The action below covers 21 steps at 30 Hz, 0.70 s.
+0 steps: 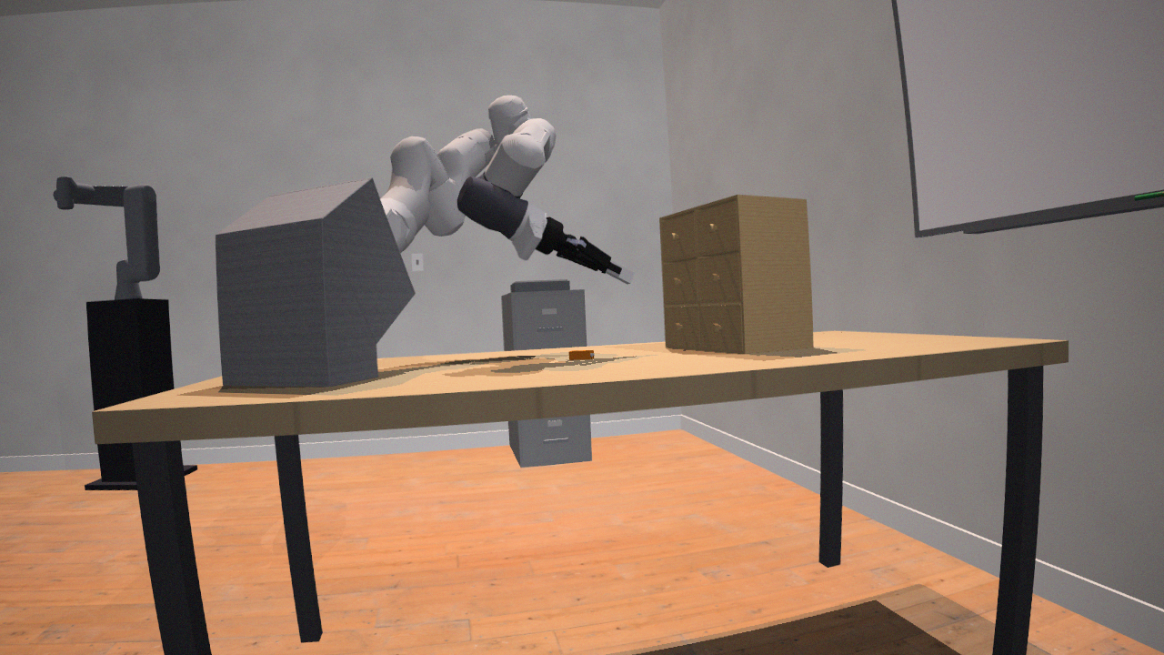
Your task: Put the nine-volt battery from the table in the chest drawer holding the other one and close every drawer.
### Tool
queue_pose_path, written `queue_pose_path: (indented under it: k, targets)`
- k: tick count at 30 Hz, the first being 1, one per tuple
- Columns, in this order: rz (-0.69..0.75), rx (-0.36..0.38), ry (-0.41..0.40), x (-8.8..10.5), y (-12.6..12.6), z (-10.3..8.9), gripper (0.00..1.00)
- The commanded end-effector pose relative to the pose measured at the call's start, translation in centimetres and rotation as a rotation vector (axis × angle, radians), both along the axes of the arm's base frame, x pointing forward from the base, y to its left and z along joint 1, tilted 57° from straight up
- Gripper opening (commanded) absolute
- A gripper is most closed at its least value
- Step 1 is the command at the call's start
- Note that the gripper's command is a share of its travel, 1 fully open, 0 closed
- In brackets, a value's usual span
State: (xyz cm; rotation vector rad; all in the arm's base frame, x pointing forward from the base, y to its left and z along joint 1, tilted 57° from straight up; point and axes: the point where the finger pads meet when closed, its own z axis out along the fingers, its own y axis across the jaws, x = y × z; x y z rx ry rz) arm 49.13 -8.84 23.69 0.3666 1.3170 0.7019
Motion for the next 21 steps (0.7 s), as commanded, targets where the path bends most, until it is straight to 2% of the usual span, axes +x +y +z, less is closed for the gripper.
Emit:
queue_pose_path:
  k: [1,9,21]
  targets:
    - [0.066,0.026,0.085,-0.8,0.3,-1.1,0.0]
    - [0.153,-0.009,0.185,-2.3,-0.3,-1.1,0.0]
    - [0.406,-0.112,0.473,-6.6,-1.9,-1.0,0.0]
